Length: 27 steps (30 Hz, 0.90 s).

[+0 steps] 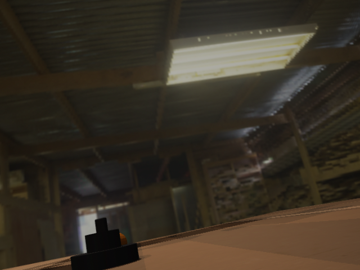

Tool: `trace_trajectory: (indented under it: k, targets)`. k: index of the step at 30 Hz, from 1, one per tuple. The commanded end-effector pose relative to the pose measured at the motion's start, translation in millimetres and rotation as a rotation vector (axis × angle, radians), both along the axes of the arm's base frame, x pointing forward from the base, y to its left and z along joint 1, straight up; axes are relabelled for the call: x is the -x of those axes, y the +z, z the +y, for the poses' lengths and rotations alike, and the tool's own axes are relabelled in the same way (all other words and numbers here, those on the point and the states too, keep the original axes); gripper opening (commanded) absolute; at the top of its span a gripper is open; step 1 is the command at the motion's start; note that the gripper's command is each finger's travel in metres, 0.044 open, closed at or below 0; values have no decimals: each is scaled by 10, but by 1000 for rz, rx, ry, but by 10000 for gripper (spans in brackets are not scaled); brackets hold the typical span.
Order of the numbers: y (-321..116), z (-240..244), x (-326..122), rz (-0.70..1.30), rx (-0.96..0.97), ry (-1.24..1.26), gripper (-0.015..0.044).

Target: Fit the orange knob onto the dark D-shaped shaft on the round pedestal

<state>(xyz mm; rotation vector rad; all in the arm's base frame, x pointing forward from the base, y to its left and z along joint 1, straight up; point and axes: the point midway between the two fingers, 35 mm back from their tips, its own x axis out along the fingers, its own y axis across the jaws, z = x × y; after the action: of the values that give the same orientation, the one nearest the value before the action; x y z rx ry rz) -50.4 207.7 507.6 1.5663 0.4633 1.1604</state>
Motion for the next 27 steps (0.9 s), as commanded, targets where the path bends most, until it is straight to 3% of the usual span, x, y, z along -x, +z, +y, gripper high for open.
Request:
trace_trajectory:
  k: [1, 6, 12, 19, 27]
  targets:
    - [0, 8, 1, -6, 2, -4, 426]
    - [-47, 305, 17, -206, 76, -126, 440]
    - [-319, 1025, -176, -623, 364, -359, 440]
    - [-814, 1641, -717, -949, 735, -497, 440]
    - [-1522, 1957, -1593, -1198, 1179, -509, 440]
